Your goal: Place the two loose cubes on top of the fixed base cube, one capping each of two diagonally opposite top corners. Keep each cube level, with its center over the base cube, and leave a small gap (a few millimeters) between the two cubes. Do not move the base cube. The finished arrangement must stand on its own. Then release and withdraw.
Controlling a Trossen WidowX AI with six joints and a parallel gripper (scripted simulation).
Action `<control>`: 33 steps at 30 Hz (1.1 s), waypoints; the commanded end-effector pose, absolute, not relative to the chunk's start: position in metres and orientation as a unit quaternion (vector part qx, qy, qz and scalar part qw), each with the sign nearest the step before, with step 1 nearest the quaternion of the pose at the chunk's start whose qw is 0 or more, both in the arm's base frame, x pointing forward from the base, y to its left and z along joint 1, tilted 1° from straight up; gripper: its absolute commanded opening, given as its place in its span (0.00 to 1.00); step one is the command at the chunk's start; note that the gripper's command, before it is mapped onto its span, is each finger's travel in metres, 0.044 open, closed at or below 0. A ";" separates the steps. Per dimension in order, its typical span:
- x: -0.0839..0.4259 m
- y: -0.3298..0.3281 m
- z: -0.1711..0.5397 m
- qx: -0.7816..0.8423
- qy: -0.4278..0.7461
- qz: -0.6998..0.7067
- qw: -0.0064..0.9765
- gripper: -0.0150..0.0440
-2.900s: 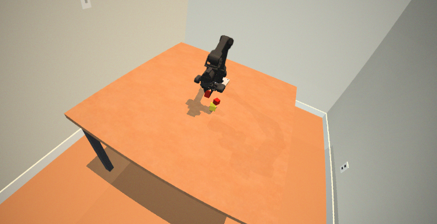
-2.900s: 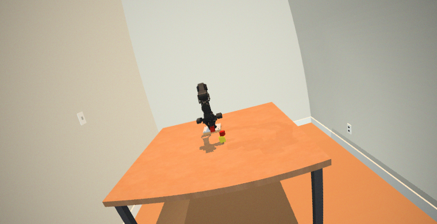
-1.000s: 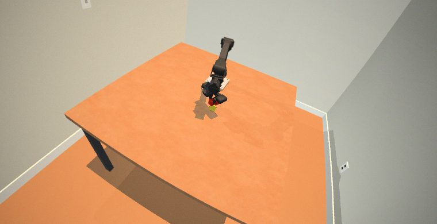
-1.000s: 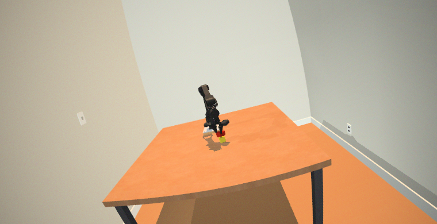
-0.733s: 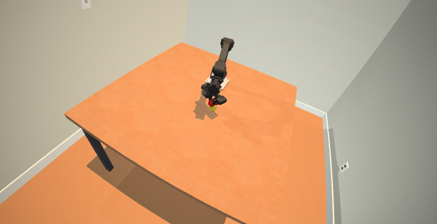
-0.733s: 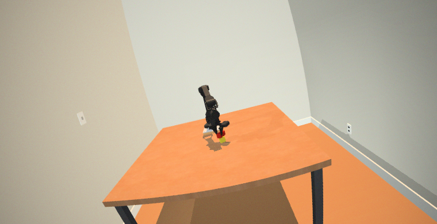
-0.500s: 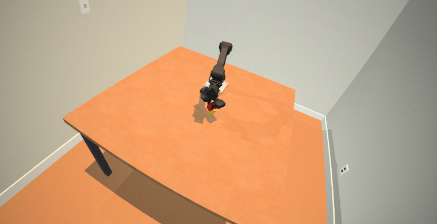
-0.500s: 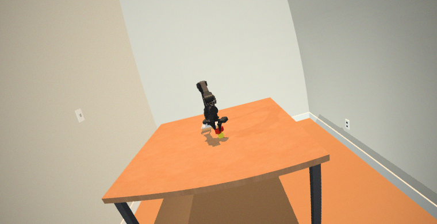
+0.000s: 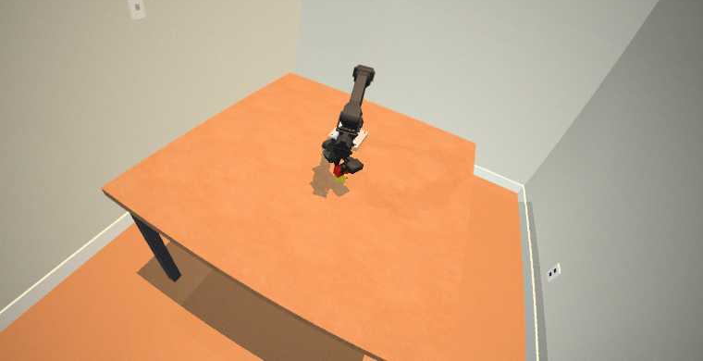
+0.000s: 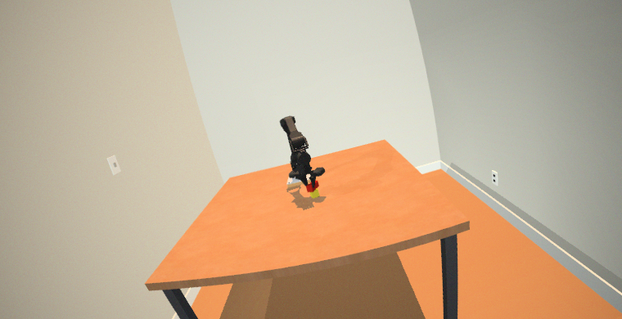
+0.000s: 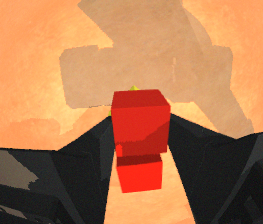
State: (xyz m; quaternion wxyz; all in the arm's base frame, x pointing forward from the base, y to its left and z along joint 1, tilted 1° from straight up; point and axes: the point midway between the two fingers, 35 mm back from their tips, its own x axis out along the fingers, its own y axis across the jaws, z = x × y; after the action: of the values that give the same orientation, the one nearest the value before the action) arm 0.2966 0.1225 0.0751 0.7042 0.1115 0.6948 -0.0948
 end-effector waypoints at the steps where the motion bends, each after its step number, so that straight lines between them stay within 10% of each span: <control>1: 0.297 0.122 0.075 0.110 0.694 -0.094 0.705 0.60; 33: 0.296 0.122 0.117 0.112 0.695 -0.095 0.704 0.60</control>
State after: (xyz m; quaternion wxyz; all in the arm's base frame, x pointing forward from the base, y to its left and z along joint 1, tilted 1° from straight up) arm 0.2955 0.1217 0.1109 0.7032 0.1113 0.6957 -0.0957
